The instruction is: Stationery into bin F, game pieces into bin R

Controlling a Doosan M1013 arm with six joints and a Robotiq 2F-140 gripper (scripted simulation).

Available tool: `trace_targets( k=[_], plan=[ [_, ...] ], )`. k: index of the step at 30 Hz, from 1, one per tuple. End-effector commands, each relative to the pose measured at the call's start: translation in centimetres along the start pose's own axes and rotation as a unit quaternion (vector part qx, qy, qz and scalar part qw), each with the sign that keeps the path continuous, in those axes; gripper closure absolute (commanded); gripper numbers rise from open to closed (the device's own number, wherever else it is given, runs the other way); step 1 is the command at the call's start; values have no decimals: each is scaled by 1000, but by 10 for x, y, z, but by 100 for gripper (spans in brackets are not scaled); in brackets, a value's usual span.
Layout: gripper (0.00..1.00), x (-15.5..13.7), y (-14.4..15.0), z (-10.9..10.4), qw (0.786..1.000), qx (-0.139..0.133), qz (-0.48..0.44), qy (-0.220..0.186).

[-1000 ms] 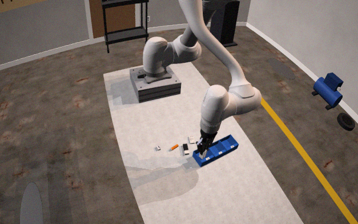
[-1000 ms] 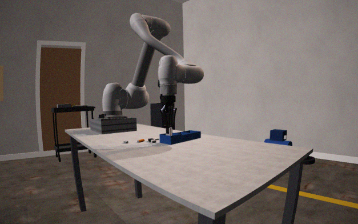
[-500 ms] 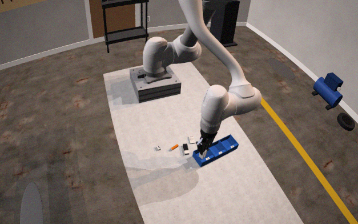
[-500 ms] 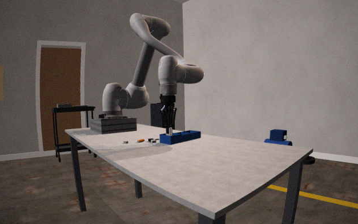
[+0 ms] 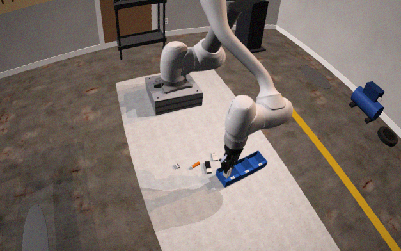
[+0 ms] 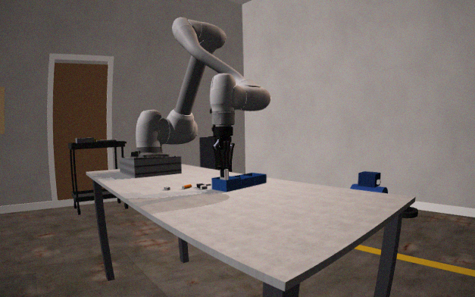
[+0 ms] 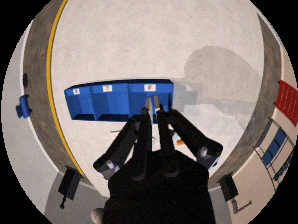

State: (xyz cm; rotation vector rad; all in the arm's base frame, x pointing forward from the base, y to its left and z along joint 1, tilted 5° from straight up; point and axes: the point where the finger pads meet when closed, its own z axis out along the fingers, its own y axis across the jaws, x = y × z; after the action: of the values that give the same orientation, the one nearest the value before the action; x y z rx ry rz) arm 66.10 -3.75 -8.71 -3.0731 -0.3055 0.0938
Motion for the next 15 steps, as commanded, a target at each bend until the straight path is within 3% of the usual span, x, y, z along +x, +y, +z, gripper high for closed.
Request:
trace_targets(
  k=[1, 15],
  plan=[
    [95, 0, 0, -1, 1000, 0, 0, 0],
    [95, 0, 0, -17, 1000, 0, 0, 0]
  ],
)
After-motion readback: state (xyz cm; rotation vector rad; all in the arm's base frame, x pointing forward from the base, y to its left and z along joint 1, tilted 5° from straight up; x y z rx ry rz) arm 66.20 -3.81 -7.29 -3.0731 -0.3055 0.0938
